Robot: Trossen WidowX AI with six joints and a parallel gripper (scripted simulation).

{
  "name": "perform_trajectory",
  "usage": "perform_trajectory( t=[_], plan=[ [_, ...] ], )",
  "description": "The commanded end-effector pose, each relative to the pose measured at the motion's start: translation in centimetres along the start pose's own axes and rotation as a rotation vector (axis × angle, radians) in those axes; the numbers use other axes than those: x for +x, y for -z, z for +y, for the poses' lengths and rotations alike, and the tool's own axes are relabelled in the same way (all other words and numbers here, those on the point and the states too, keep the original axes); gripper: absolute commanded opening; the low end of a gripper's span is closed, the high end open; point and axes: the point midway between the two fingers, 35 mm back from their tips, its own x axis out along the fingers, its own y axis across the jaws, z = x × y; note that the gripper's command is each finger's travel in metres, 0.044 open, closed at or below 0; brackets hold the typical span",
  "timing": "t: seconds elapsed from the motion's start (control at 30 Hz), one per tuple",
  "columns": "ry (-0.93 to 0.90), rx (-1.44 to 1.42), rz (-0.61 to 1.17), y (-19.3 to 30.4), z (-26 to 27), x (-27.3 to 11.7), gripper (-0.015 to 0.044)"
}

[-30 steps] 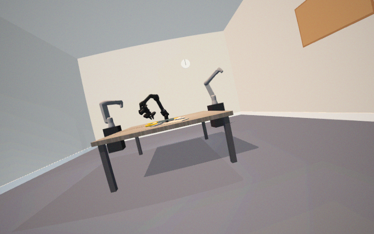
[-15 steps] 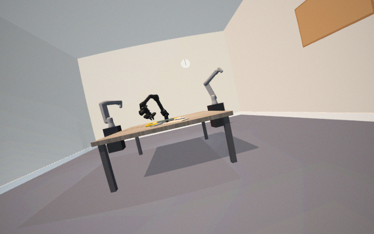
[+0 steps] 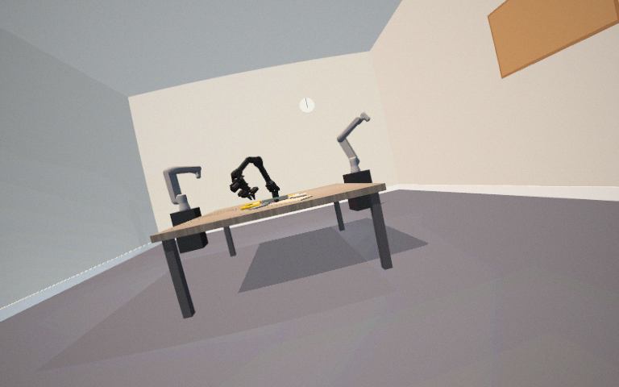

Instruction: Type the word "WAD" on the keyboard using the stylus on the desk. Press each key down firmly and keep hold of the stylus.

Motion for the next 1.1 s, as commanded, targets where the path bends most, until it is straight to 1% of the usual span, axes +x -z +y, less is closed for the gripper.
perform_trajectory(
  t=[0.0,1.07],
  plan=[
    [0.0,-0.004,0.01,-0.1,0.0,0.5,0.015],
    [0.0,-0.004,0.01,-1.0,0.0,2.2,0.015]
  ],
)
